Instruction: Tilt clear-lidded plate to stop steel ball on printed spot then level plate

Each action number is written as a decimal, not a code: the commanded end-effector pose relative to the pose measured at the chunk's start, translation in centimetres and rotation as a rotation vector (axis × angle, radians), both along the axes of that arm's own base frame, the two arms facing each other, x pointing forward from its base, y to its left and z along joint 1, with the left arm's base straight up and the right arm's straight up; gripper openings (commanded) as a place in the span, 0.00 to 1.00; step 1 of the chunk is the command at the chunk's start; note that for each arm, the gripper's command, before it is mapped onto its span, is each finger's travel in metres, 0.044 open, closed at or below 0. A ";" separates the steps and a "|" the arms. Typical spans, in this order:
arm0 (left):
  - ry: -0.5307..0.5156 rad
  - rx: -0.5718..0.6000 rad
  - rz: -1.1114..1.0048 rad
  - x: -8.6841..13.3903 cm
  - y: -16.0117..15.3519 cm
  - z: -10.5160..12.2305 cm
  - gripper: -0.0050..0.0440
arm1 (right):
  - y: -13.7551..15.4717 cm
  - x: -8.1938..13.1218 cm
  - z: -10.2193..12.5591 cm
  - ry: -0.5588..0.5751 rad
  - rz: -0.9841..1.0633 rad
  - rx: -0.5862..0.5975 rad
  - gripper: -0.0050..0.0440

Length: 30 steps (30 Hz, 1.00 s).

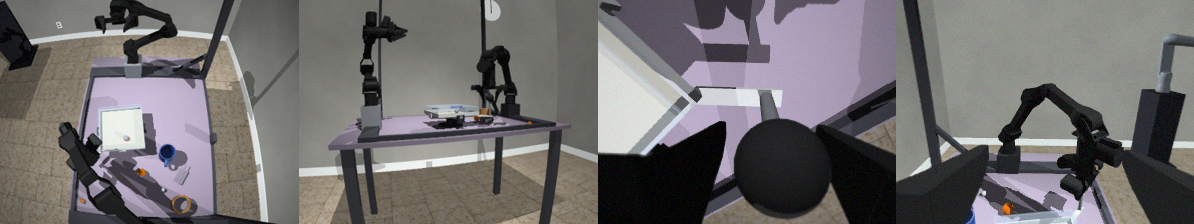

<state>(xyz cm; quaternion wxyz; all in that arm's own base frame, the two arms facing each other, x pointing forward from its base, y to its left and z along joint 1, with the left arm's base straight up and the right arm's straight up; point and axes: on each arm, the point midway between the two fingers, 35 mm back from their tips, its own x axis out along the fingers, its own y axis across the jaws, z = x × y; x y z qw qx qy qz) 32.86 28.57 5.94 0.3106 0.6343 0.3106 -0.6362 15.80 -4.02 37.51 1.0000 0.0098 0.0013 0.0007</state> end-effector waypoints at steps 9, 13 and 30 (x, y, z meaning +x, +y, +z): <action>-0.039 0.029 0.000 0.7 0.3 1.6 0.65 | 0.1 0.0 0.6 -0.003 0.003 -0.020 0.92; -0.040 0.030 0.000 0.7 0.3 1.8 0.65 | 0.1 0.0 0.6 -0.003 0.003 -0.020 0.92; -0.056 0.044 0.000 0.7 0.3 3.7 0.65 | 0.1 0.0 0.6 -0.003 0.003 -0.020 0.92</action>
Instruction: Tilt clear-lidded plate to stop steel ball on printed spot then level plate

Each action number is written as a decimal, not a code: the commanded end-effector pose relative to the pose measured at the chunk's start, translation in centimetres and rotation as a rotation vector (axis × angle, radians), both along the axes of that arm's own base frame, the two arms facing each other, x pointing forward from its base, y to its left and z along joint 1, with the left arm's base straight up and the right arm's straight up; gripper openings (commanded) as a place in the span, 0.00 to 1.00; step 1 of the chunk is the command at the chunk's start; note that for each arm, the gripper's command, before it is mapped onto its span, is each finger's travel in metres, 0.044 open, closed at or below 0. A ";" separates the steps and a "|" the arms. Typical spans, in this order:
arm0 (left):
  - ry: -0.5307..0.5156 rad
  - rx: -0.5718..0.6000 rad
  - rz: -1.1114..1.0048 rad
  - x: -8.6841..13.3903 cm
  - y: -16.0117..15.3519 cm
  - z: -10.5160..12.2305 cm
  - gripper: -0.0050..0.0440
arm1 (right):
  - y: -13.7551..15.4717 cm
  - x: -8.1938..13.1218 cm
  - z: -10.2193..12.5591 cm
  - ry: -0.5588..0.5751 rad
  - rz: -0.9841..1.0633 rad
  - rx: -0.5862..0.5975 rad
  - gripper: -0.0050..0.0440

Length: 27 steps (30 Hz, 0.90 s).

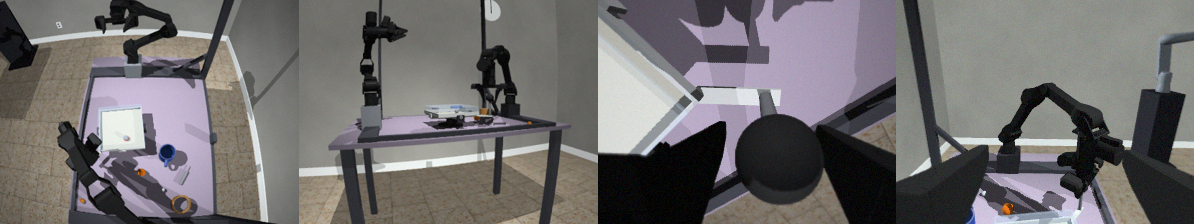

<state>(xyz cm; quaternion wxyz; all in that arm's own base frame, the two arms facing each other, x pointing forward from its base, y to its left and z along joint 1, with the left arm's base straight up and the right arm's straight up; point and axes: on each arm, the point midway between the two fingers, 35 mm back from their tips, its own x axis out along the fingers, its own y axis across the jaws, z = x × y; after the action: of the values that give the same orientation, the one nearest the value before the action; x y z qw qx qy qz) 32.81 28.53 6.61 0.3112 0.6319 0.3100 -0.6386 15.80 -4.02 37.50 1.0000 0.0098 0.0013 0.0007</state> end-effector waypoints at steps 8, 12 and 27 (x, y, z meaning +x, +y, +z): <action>-0.060 0.047 0.000 0.7 0.3 3.7 0.65 | 0.1 0.0 0.6 -0.003 0.003 -0.020 0.92; -0.060 0.047 0.000 0.7 0.3 3.9 0.65 | 0.1 0.0 0.6 -0.003 0.003 -0.020 0.92; -0.060 0.047 0.000 0.6 0.3 4.8 0.65 | 0.1 0.0 0.6 -0.003 0.003 -0.020 0.92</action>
<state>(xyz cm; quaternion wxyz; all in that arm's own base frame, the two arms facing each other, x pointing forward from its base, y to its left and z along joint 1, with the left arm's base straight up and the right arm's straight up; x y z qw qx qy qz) 32.84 28.56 8.54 0.3110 0.6325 0.3101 -0.6380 15.80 -4.02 37.50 1.0000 0.0098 0.0013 0.0007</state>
